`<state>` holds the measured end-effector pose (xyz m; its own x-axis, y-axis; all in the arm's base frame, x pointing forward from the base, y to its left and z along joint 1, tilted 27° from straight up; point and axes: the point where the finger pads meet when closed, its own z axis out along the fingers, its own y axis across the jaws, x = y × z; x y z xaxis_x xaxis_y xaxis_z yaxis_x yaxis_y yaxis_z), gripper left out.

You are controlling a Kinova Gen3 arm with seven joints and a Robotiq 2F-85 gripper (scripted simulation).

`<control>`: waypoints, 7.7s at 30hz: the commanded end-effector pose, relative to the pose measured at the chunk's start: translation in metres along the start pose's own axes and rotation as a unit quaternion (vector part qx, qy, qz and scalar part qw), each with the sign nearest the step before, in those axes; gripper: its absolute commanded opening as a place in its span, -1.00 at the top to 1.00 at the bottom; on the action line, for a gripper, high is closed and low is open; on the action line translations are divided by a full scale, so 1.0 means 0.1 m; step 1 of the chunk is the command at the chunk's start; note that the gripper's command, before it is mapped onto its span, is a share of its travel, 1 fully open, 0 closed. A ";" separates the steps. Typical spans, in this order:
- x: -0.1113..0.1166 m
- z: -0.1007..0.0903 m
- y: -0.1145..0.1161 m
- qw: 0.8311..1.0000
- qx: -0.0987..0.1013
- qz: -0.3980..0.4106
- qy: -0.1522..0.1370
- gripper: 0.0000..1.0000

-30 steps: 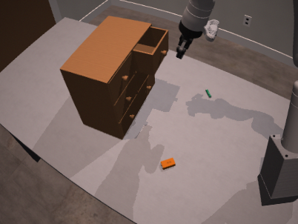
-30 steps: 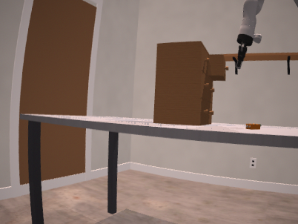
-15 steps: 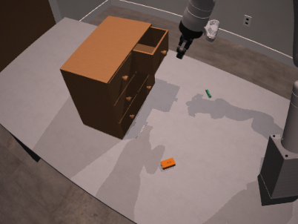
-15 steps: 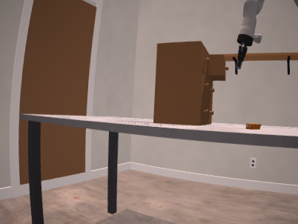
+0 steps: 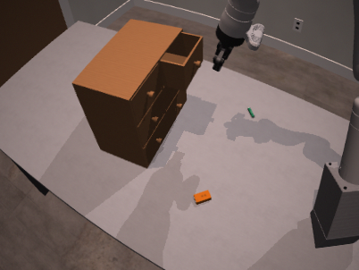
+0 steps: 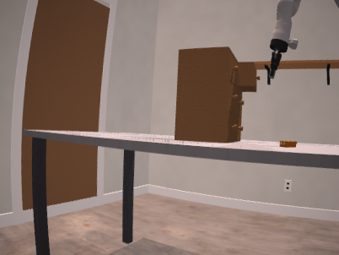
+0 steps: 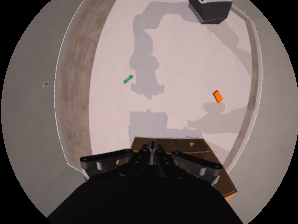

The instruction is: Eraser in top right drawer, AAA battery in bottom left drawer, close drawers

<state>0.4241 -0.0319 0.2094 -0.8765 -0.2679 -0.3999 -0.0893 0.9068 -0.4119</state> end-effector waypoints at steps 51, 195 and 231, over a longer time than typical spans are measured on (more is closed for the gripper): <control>-0.26 0.07 -0.02 1.000 0.001 0.003 0.000 1.00; -0.51 0.14 0.00 1.000 0.001 0.001 -0.001 1.00; -0.06 -0.20 0.01 1.000 0.000 0.001 0.002 1.00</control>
<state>0.4228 -0.0241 0.2276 -0.8767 -0.2668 -0.4002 -0.0867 0.9061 -0.4140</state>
